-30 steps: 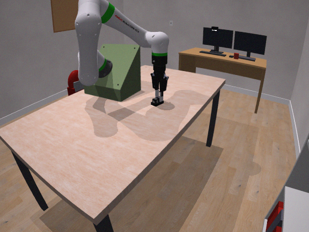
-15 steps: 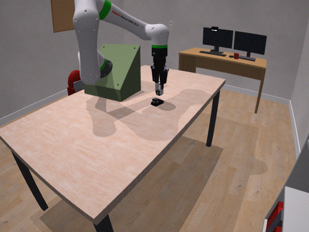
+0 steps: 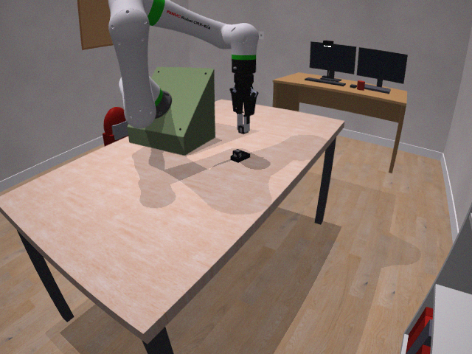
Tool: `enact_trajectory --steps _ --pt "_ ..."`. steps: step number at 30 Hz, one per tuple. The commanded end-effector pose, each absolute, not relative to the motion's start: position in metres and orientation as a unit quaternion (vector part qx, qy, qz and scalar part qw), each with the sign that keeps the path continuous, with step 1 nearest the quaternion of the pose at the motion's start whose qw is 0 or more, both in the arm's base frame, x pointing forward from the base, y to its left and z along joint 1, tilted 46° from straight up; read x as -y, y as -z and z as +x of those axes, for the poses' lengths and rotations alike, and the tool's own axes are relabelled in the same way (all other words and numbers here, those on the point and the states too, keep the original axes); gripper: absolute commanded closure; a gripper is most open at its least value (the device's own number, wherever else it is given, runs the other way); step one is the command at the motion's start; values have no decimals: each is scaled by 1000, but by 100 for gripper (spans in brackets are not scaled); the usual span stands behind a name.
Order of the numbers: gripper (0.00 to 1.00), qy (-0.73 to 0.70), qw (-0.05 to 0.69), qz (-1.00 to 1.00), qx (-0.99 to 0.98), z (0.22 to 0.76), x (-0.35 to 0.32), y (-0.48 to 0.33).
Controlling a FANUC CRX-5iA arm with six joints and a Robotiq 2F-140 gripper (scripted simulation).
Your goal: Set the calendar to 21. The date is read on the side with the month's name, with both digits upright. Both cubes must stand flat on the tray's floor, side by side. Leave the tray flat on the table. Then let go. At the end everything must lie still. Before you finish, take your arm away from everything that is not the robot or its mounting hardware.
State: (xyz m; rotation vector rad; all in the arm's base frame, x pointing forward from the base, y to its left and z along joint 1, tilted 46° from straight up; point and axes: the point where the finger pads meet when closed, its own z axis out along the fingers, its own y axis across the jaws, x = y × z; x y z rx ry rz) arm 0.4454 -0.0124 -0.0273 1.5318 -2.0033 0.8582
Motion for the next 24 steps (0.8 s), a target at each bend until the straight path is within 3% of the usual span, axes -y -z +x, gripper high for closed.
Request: enact_trajectory --steps 1,24 --pt "84 -313 236 559 731 446 12 27" --pt "84 -230 316 748 536 435 61 -23"
